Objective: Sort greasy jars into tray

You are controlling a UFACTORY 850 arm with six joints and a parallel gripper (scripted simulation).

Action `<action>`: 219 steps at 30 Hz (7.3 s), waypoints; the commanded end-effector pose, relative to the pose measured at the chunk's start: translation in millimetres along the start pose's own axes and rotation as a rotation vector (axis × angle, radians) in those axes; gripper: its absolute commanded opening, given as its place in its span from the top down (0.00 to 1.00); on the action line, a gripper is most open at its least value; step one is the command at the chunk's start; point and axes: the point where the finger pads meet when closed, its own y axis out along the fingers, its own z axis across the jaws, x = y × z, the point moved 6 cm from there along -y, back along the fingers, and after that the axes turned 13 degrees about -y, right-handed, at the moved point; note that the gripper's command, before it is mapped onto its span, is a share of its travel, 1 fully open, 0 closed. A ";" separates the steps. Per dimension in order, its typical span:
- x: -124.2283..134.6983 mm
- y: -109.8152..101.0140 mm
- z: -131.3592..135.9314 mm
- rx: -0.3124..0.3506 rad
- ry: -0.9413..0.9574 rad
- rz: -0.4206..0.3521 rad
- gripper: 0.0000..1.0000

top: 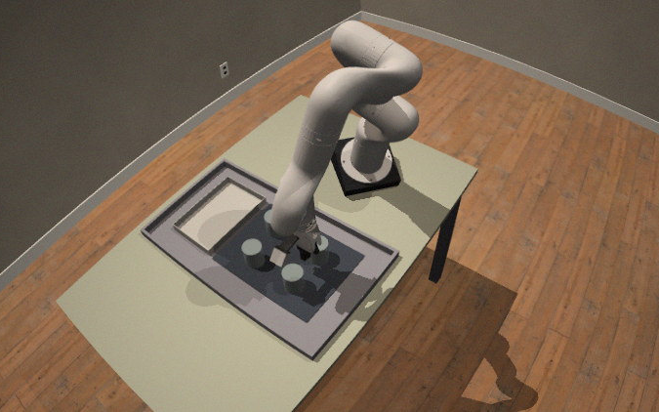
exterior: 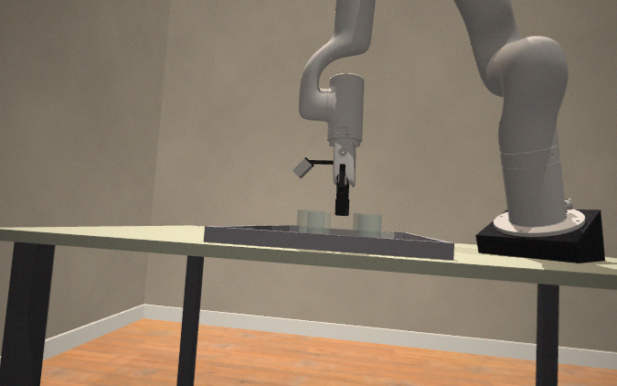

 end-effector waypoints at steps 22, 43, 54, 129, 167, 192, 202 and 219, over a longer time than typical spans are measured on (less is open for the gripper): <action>0.1 8.3 -0.2 -0.004 -0.004 0.020 1.00; 2.6 8.4 -0.8 -0.004 -0.004 0.020 1.00; 3.7 8.4 -1.0 -0.004 -0.004 0.020 1.00; 12.4 8.5 -3.0 -0.004 -0.004 0.020 1.00; 16.9 5.0 -4.0 -0.004 -0.004 0.020 1.00; 19.7 2.8 -4.6 -0.004 -0.004 0.020 1.00; 20.9 1.9 -4.9 -0.004 -0.004 0.020 1.00; 12.8 3.7 -3.1 -0.004 -0.004 0.020 1.00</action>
